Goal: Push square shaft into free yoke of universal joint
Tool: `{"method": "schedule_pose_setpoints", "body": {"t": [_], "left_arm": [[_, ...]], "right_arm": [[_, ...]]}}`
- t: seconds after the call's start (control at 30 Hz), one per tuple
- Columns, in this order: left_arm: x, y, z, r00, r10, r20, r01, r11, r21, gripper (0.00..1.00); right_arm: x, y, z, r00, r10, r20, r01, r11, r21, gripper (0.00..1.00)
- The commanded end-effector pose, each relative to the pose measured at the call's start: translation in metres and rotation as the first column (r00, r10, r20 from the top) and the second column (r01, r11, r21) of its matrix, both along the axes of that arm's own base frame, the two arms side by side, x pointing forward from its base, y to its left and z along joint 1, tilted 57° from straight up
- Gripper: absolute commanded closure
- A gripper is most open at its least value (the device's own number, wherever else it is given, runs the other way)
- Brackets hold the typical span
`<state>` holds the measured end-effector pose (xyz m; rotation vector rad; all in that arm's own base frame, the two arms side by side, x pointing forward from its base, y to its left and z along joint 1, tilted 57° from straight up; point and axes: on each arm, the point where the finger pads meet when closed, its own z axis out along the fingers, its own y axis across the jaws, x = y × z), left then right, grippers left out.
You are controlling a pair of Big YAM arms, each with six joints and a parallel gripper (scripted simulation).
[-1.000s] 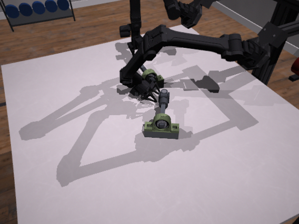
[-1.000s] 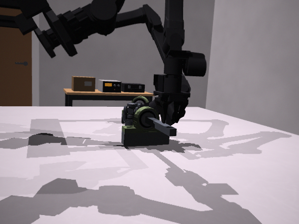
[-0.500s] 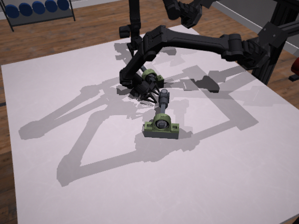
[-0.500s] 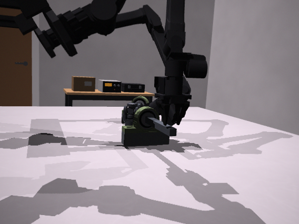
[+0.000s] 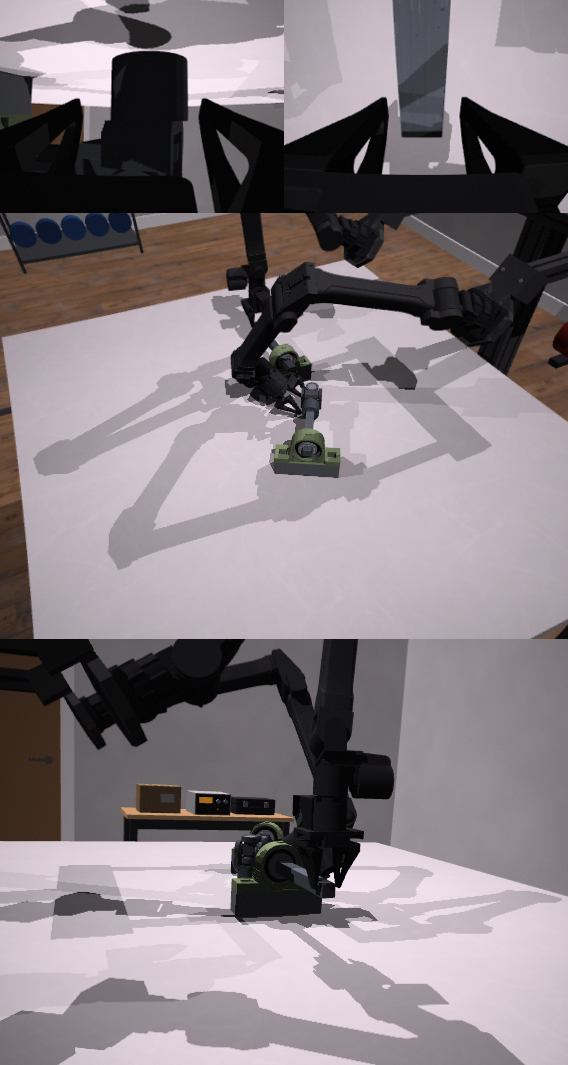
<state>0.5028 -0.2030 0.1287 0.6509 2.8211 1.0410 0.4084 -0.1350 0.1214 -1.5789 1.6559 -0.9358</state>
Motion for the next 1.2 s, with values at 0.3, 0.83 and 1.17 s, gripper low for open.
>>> {"method": "schedule_pose_setpoints", "body": {"t": [0.3, 0.83, 1.17], "left_arm": [[0.005, 0.019, -0.024, 1.000, 0.000, -0.023, 0.000, 1.000, 0.014, 0.25], [0.003, 0.014, -0.016, 1.000, -0.009, -0.004, 0.009, 1.000, 0.002, 0.29], [0.003, 0.014, -0.016, 1.000, -0.009, -0.004, 0.009, 1.000, 0.002, 0.37]], "right_arm": [[0.012, 0.006, -0.008, 1.000, 0.010, 0.000, -0.010, 1.000, 0.014, 0.53], [0.008, 0.002, -0.004, 1.000, 0.004, 0.003, -0.004, 1.000, 0.004, 0.53], [0.008, 0.002, -0.004, 1.000, 0.004, 0.003, -0.004, 1.000, 0.004, 0.53]]}}
